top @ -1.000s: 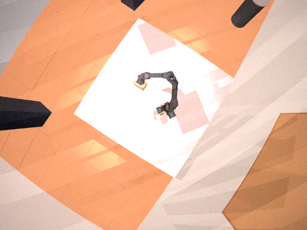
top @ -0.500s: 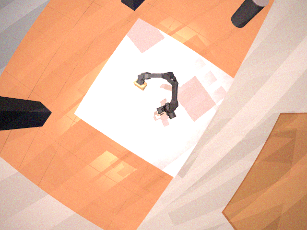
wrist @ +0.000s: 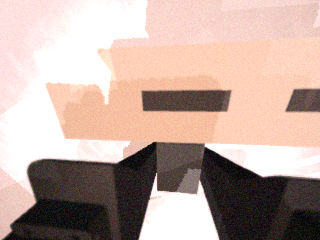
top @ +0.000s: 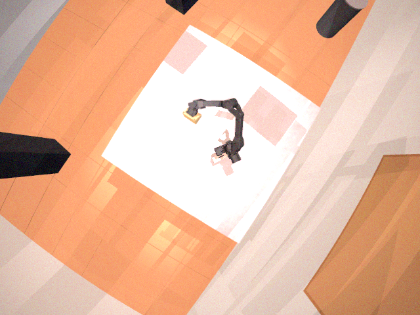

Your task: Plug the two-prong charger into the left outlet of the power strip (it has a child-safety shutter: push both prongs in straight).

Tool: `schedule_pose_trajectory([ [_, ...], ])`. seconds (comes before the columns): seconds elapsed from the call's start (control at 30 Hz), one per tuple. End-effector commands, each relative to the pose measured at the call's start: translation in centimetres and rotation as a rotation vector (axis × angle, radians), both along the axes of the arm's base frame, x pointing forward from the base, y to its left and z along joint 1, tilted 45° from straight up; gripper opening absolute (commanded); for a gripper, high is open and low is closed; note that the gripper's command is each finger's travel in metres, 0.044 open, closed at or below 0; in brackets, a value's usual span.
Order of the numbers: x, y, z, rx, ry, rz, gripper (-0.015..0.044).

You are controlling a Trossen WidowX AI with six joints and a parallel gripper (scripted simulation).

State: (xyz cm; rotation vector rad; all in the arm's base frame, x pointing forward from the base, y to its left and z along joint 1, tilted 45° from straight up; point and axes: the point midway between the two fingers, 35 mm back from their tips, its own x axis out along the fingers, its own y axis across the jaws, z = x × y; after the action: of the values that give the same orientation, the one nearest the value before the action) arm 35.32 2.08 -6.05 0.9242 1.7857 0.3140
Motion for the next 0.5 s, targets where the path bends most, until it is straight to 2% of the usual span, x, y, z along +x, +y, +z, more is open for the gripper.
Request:
schedule_pose_trajectory([
  [0.0, 0.64, -0.03, -0.12, -0.007, -0.031, -0.001, 0.0000],
  [0.47, 0.48, 0.06, -0.10, -0.006, -0.031, -0.001, 0.0000],
])
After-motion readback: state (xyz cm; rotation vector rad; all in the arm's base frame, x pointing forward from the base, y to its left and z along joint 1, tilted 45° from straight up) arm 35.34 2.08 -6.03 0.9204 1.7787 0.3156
